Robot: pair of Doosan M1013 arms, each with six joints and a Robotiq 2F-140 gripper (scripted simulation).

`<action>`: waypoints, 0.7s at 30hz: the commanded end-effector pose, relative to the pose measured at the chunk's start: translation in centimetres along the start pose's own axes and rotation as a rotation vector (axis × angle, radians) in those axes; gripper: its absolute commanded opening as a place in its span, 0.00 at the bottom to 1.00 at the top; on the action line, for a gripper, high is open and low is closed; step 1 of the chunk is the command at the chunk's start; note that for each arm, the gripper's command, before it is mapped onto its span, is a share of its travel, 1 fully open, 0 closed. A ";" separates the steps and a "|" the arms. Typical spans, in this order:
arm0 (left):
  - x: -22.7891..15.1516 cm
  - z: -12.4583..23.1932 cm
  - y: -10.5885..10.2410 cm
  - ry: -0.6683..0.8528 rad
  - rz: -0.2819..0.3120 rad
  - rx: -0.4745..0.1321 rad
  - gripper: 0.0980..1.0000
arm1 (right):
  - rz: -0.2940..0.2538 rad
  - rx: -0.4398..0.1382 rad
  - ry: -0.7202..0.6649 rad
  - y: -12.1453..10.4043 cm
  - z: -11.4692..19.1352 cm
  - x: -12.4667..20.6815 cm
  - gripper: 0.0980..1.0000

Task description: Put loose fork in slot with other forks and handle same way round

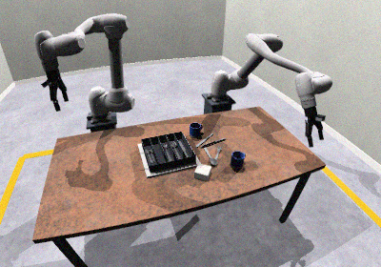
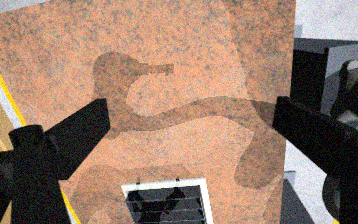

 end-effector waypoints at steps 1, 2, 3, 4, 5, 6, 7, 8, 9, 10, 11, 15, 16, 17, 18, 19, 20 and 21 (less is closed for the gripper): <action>0.0 -0.1 0.1 0.000 0.000 0.002 1.00 | -0.001 0.000 0.000 0.1 0.0 0.0 1.00; 0.0 -0.1 0.1 0.000 0.000 0.002 1.00 | -0.001 0.000 0.000 0.1 0.0 0.0 1.00; 0.0 -0.1 0.1 0.000 0.000 0.002 1.00 | -0.001 0.000 0.000 0.1 0.0 0.0 1.00; -0.1 -0.1 0.1 0.000 -0.001 0.001 1.00 | -0.001 0.000 0.000 0.1 0.0 0.0 1.00; -0.2 0.0 0.1 0.001 -0.002 0.000 1.00 | -0.001 0.000 0.000 0.1 0.0 0.0 1.00; -0.5 0.1 0.1 0.003 -0.003 -0.003 1.00 | -0.001 0.000 0.000 0.1 0.0 0.0 1.00; -1.0 0.3 0.1 0.006 -0.006 -0.007 1.00 | -0.001 0.000 0.000 0.1 0.0 0.0 1.00; -1.7 0.6 0.1 0.011 -0.009 -0.013 1.00 | -0.001 0.000 0.000 0.1 0.0 0.0 1.00; -2.6 1.0 0.2 0.017 -0.014 -0.021 1.00 | -0.001 0.000 0.000 0.1 0.0 0.0 1.00; -3.7 1.6 0.2 0.025 -0.020 -0.032 1.00 | -0.001 0.000 0.000 0.1 0.0 0.0 1.00; -5.1 2.3 0.2 0.035 -0.027 -0.045 1.00 | -0.001 0.000 0.000 0.1 0.0 0.0 1.00; -12.0 6.0 0.8 0.095 -0.066 -0.122 1.00 | -0.001 0.000 0.000 0.1 0.0 0.0 1.00; -13.5 6.8 1.0 0.116 -0.078 -0.148 1.00 | -0.001 0.000 0.000 0.1 0.0 0.0 1.00; -15.0 7.8 1.2 0.139 -0.090 -0.177 1.00 | -0.001 0.000 0.000 0.1 0.0 0.0 1.00; -15.0 7.8 1.2 0.139 -0.090 -0.177 1.00 | -0.001 0.000 0.000 0.1 0.0 0.0 1.00; -15.0 7.8 1.2 0.139 -0.090 -0.177 1.00 | -0.001 0.000 0.000 0.1 0.0 0.0 1.00; -19.4 10.7 1.9 0.165 -0.103 -0.208 1.00 | -0.001 0.000 0.000 0.1 0.0 0.0 1.00; -20.0 11.1 2.1 0.193 -0.115 -0.241 1.00 | -0.001 0.000 0.000 0.1 0.0 0.0 1.00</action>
Point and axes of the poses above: on each arm, the point where the finger pads meet when closed, its own y axis back along the fingers, its own x axis across the jaws, z = x × y, the point moved 7 cm from there along y, back along the fingers, and after that the axes turned 10 degrees about -y, right-handed, at the moved point
